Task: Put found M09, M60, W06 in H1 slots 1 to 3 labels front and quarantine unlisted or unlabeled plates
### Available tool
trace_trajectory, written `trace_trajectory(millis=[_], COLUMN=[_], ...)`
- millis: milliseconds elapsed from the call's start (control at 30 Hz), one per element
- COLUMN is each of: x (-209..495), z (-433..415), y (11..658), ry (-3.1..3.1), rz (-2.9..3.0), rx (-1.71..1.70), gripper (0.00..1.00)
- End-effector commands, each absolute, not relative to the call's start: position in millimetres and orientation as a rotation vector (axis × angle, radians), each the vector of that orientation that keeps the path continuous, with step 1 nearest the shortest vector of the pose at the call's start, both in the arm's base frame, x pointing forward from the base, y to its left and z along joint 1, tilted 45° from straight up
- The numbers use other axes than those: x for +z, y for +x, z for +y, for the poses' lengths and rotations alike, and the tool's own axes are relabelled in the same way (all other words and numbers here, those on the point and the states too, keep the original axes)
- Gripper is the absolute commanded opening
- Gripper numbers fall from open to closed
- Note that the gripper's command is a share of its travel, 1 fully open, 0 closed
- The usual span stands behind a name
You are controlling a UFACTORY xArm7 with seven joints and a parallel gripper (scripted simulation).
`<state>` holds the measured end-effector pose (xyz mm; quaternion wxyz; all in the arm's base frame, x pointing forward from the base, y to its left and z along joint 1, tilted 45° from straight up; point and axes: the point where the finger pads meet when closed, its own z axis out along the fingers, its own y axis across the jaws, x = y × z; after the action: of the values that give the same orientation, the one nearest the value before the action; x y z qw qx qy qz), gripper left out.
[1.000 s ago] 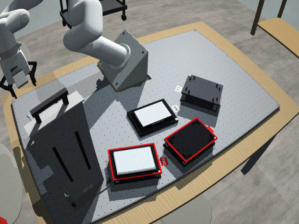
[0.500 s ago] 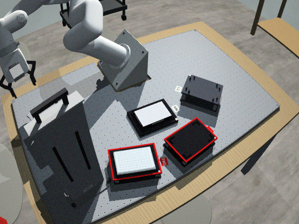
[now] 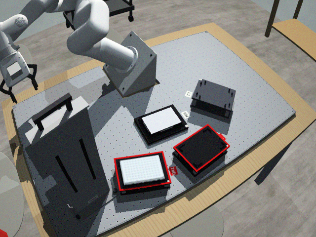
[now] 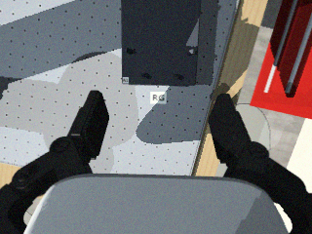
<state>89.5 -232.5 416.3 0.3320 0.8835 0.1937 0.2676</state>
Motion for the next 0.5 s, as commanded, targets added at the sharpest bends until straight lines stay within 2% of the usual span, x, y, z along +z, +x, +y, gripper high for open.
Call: trace_trajectory(millis=[0,467], x=[417.3,417.1], z=[-232.3,-232.3], y=[89.2,89.2], ry=[2.292,2.222], rz=[0.532,0.629], rx=[0.762,1.017], gripper=[1.00,1.00])
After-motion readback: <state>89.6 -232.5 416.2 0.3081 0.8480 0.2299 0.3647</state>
